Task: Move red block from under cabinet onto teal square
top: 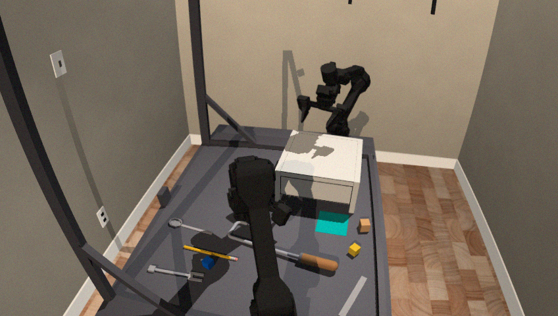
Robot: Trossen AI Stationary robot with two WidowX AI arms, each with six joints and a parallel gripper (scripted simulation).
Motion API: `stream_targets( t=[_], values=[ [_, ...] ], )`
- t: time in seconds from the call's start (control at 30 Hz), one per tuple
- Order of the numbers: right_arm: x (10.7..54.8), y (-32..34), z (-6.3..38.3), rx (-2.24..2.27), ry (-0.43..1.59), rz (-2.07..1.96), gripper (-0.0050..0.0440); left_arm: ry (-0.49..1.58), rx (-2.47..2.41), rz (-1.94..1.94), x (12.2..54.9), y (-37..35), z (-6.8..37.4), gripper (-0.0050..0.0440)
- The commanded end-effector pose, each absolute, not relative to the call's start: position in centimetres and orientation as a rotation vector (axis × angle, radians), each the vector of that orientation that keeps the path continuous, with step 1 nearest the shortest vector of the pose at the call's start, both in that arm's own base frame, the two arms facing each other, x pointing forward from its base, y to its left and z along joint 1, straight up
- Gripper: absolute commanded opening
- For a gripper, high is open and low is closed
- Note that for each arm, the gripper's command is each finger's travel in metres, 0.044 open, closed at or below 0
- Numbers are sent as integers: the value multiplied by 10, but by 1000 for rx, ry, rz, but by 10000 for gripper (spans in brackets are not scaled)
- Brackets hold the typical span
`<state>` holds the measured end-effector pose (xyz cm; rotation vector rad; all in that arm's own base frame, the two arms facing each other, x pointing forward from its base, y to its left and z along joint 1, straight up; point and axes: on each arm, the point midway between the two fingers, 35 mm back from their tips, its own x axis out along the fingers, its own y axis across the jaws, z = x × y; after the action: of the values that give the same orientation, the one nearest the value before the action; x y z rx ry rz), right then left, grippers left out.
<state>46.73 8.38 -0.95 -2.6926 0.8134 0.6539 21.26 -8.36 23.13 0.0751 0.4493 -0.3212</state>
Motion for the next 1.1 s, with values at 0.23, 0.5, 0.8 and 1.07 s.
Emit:
stream_targets(
  t=[0.23, 0.5, 0.8, 1.07],
  values=[
    [460, 29, 10, -2374, 849, 762, 250, 424, 27, -125, 316, -51, 258, 440],
    [438, -5, 7, -2150, 906, 856, 250, 422, 12, -54, 353, -28, 255, 440],
    [401, -41, 10, -1802, 986, 934, 250, 425, 6, -29, 365, -19, 252, 440],
    [370, -58, 15, -1548, 1038, 957, 250, 429, 6, -30, 363, -19, 250, 440]
  ],
)
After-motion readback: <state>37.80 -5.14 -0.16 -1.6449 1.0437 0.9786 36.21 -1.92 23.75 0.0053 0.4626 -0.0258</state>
